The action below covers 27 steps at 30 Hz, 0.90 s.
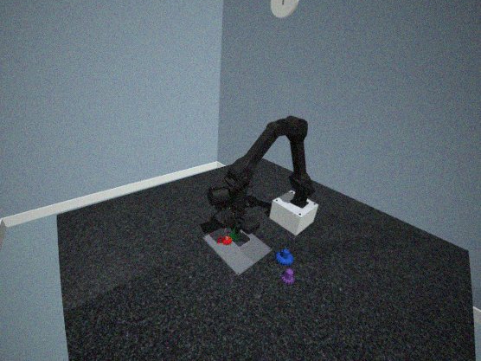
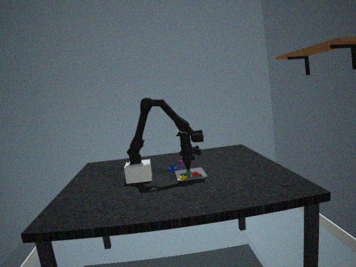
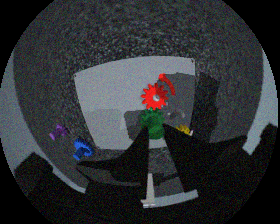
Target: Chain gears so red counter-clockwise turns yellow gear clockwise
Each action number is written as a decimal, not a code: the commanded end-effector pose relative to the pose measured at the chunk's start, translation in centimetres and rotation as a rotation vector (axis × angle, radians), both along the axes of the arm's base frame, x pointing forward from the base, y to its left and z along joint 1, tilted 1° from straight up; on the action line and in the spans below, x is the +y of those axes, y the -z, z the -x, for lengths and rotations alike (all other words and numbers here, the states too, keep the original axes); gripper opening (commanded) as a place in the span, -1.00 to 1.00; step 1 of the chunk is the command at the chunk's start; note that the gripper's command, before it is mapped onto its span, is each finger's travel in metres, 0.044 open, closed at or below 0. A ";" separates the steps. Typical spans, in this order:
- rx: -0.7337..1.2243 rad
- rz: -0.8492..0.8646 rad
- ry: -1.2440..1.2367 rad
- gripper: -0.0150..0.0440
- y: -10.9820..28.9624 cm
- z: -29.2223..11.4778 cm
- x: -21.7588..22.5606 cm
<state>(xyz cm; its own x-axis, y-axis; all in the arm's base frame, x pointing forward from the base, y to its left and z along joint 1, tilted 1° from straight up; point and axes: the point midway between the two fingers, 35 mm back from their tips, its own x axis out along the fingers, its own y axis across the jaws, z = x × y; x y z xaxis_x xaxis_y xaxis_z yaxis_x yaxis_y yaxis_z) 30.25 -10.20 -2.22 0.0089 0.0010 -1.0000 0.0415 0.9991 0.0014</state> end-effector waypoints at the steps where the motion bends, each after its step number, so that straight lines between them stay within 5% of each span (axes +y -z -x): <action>1: 0.001 0.000 0.092 -0.49 0.1 0.1 0.0; 4: 0.001 -0.001 0.169 -0.49 0.1 0.1 -0.1; 10: 0.001 0.000 0.090 -0.02 0.0 0.1 -0.1; 23: 0.000 0.001 -0.073 -0.02 -4.8 0.2 0.0; 27: 0.000 -0.003 -0.079 0.34 -4.2 -1.1 3.6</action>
